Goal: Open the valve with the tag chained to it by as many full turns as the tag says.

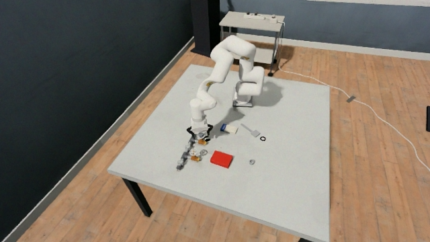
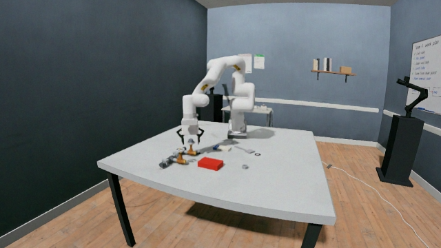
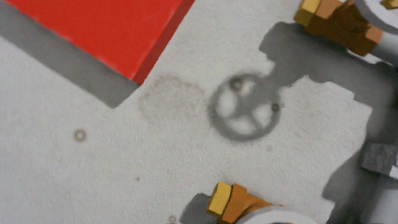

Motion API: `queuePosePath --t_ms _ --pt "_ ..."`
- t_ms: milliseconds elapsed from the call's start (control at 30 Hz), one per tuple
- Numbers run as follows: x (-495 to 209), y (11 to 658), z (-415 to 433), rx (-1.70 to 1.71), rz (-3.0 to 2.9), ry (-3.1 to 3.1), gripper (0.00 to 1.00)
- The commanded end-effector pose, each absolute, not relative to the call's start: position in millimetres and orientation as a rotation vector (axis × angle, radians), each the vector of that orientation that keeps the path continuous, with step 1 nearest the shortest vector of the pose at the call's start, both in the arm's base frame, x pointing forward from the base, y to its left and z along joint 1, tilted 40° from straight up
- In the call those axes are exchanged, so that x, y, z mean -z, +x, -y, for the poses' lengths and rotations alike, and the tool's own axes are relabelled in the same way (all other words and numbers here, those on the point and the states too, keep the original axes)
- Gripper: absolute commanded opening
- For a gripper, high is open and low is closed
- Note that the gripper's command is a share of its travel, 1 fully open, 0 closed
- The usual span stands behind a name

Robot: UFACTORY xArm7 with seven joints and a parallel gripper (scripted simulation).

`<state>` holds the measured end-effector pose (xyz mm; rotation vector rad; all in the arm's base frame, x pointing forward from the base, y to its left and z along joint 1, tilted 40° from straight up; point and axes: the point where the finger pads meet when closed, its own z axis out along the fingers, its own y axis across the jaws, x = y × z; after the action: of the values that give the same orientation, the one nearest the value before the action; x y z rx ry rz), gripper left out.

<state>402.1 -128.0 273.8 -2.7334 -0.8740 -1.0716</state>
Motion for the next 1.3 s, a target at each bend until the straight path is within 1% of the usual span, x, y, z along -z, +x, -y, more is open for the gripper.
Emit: queuePosePath --t_ms 0,33,67,533,600,633,1100,1167,1200,1267 --pt "-275.5 402.3 128.9 1.027 0.538 -2.763 1.00" --pt "-275.5 402.3 128.9 1.027 0.538 -2.763 1.00" --pt "-275.5 402.3 128.9 0.997 0.329 -2.751 1.00" --pt "-275.5 402.3 128.9 0.821 -0.538 -2.534 1.00" --pt "-275.5 402.3 128.9 0.821 -0.538 -2.534 1.00" --pt "-275.5 402.3 128.9 0.771 -0.713 -2.459 1.00" --pt "-275.5 402.3 128.9 0.513 -1.414 -2.049 1.00" --pt "-275.5 402.3 128.9 0.513 -1.414 -2.049 1.00" --pt "-275.5 402.3 128.9 0.450 -1.557 -1.956 1.00" --pt "-275.5 402.3 128.9 0.445 -1.567 -1.950 1.00"
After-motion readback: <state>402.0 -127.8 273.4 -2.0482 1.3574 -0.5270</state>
